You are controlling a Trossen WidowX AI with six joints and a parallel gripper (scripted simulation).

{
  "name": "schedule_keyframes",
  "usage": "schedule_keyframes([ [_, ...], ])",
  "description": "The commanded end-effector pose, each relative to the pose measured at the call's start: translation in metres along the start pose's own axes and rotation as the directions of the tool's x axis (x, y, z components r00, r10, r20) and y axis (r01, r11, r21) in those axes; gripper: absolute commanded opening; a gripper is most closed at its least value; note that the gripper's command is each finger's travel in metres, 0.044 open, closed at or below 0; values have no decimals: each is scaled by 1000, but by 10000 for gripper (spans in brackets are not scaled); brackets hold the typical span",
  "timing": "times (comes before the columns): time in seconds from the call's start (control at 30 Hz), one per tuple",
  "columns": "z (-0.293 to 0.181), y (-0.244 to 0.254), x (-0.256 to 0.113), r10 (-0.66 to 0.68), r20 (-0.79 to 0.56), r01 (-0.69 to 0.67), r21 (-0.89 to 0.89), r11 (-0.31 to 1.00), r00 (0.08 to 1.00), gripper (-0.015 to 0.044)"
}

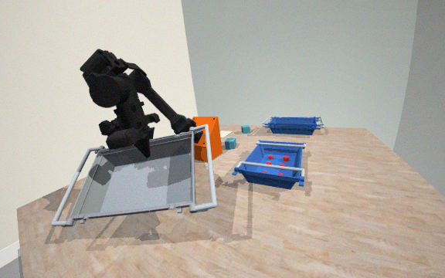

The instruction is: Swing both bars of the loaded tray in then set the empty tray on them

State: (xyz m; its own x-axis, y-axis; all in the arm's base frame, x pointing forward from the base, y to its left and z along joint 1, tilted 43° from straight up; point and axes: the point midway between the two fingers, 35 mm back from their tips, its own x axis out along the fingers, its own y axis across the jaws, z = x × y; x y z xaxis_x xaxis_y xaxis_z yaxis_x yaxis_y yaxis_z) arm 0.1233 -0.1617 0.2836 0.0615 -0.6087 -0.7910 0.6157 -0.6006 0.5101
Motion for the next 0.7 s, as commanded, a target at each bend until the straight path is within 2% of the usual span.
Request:
schedule_keyframes([
  [0.0, -12, 8, -2, 12, -17, -12, -25, 1000, 1000, 0],
  [0.67, -91, 23, 13, -52, -48, 40, -232, 972, 997, 0],
])
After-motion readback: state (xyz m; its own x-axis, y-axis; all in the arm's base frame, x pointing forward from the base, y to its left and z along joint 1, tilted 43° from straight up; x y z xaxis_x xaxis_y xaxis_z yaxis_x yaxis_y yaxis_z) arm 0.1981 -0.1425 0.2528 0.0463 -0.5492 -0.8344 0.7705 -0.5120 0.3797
